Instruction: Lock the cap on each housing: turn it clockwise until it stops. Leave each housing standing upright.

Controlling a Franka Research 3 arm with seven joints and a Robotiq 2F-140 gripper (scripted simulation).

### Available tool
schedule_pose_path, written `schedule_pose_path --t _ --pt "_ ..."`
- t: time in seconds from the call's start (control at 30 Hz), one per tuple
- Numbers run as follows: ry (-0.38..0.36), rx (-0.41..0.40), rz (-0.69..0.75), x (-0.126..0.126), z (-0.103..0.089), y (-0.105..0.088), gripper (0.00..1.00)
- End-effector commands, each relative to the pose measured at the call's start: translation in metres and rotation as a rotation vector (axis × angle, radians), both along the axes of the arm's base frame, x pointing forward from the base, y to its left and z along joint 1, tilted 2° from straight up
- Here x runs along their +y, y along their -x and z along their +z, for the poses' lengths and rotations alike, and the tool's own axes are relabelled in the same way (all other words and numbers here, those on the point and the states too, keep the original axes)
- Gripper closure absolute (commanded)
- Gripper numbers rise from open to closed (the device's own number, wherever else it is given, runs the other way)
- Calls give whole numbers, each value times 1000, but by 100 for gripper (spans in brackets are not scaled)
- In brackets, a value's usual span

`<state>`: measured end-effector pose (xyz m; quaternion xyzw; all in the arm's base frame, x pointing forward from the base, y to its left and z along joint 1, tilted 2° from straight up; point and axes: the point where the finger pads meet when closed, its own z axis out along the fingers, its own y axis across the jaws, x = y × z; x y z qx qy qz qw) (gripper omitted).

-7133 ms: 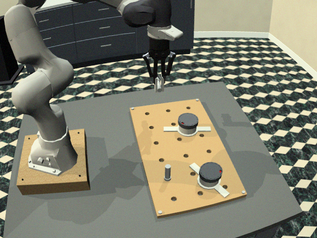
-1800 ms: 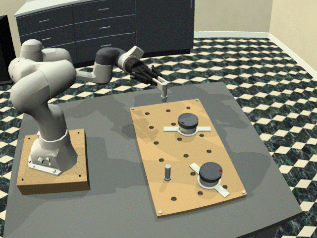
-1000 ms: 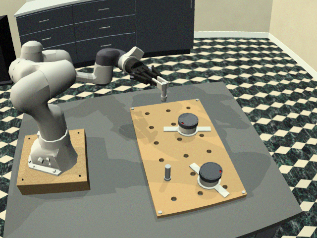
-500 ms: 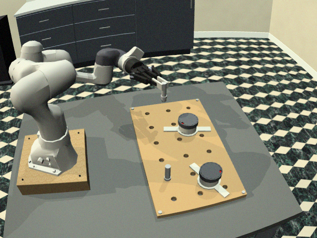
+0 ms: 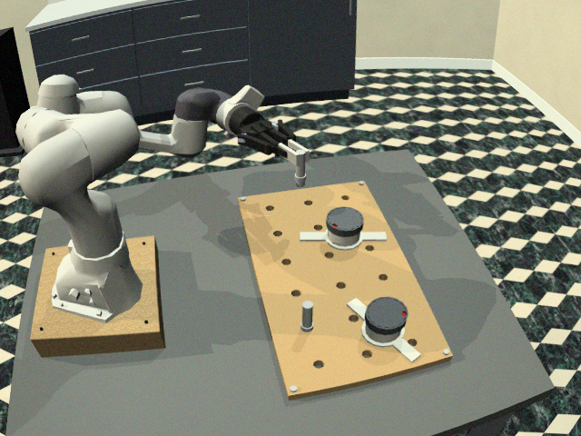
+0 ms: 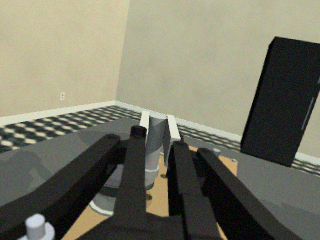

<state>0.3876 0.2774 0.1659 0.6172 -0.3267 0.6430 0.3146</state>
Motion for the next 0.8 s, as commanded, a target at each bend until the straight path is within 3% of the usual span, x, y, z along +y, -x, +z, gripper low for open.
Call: schedule_pose_path --t 0.0,0.77 --pt "-4 -7 -3 0 1 0 90" --pt "-4 -7 -3 -22 1 -3 90"
